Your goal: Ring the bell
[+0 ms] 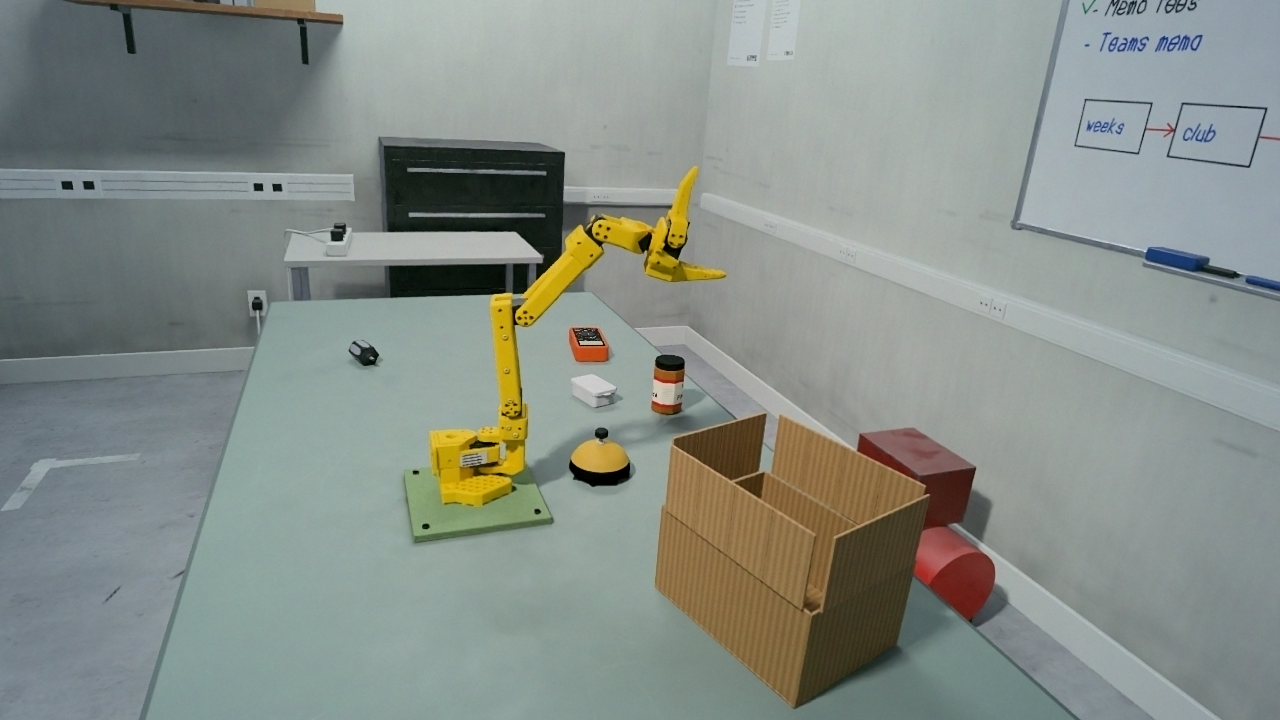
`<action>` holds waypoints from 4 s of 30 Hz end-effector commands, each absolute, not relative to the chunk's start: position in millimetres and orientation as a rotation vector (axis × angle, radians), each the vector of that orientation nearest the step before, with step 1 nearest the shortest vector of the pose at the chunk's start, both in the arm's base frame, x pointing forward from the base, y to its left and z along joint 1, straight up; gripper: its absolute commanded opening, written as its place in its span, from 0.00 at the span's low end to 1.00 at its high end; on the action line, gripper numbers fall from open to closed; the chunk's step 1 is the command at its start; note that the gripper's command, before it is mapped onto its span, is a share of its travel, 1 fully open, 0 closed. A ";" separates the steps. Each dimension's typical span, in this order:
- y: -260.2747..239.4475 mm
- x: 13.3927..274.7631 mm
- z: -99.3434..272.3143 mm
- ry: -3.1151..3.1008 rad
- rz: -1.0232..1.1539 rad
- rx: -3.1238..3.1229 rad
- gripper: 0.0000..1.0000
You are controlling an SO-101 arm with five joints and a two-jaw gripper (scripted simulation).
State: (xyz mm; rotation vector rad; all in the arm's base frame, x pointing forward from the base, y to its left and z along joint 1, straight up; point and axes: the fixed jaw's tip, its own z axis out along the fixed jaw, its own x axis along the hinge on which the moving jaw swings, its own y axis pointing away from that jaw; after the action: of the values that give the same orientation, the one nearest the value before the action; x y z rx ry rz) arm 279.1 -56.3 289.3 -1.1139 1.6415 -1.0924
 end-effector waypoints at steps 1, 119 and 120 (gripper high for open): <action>-56.3 278.3 290.4 1.638 -1.094 -1.111 1.00; 14.0 152.4 63.7 2.115 0.011 -2.333 0.00; 14.0 152.4 63.7 2.115 0.011 -2.333 0.00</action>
State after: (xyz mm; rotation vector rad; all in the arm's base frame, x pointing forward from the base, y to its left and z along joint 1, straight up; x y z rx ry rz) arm 154.8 12.3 66.3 -2.3070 2.1290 -0.0063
